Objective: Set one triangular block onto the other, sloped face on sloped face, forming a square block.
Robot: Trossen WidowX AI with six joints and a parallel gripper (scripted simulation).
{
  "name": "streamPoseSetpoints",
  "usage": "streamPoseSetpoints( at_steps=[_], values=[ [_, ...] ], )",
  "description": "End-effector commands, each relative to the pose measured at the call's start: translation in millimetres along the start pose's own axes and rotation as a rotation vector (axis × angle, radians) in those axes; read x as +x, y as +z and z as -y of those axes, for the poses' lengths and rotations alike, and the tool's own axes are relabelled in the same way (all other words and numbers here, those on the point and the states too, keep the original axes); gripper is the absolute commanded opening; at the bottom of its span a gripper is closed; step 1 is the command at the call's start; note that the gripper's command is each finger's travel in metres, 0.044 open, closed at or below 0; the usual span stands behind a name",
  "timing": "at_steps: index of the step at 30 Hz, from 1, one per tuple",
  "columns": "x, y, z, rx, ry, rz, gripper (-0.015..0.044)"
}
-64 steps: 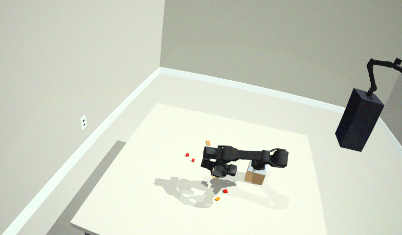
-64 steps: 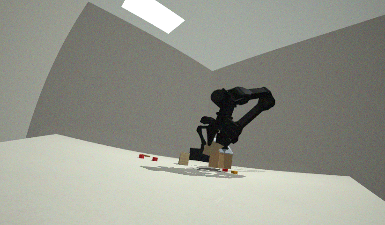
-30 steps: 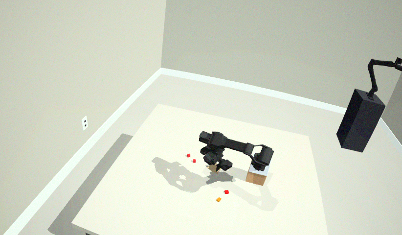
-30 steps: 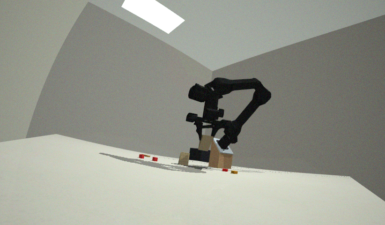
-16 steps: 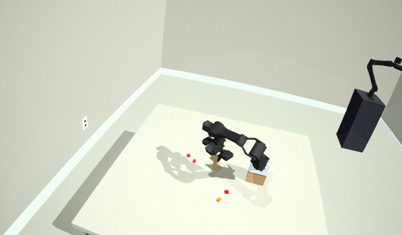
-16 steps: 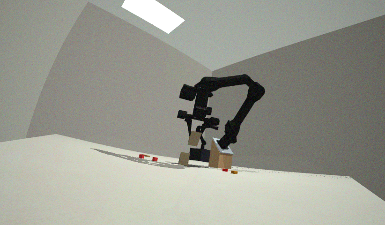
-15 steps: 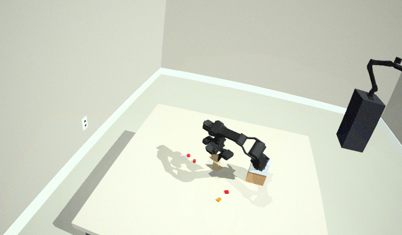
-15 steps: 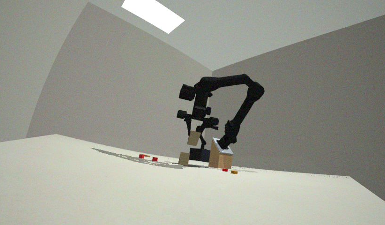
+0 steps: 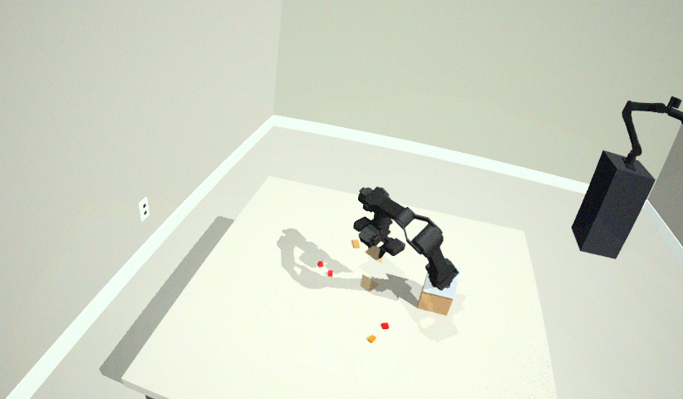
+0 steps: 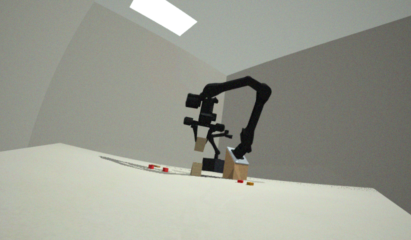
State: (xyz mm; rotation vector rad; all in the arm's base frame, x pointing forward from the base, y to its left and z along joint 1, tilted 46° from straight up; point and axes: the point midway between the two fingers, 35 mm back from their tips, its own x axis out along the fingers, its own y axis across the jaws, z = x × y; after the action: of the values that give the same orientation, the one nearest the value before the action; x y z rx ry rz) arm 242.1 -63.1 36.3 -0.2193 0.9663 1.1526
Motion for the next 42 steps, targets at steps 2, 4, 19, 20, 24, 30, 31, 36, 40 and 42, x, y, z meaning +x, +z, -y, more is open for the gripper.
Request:
streamPoseSetpoints(
  at_steps=[2,4,19,20,24,30,31,36,40,42],
  values=[
    [-4.6,-25.1,4.3,-0.004,0.006,0.006,0.0000],
    [-5.8,-35.1,4.9,-0.005,0.010,0.011,0.0000],
    [1.8,-69.5,5.9,-0.016,0.027,0.042,0.0000],
    [6.2,-67.3,6.3,-0.015,0.026,0.042,0.0000],
    [23.7,-58.9,6.8,-0.015,0.025,0.041,0.0000],
    [49.4,-46.3,4.5,-0.016,0.026,0.045,0.0000],
    [53.6,-44.3,3.7,-0.017,0.027,0.046,0.0000],
    [64.3,-39.1,1.5,-0.018,0.029,0.049,0.0000],
    [76.5,-33.2,1.4,-0.017,0.029,0.049,0.0000],
    [85.0,-29.0,0.8,-0.018,0.030,0.050,0.0000]
  ],
)
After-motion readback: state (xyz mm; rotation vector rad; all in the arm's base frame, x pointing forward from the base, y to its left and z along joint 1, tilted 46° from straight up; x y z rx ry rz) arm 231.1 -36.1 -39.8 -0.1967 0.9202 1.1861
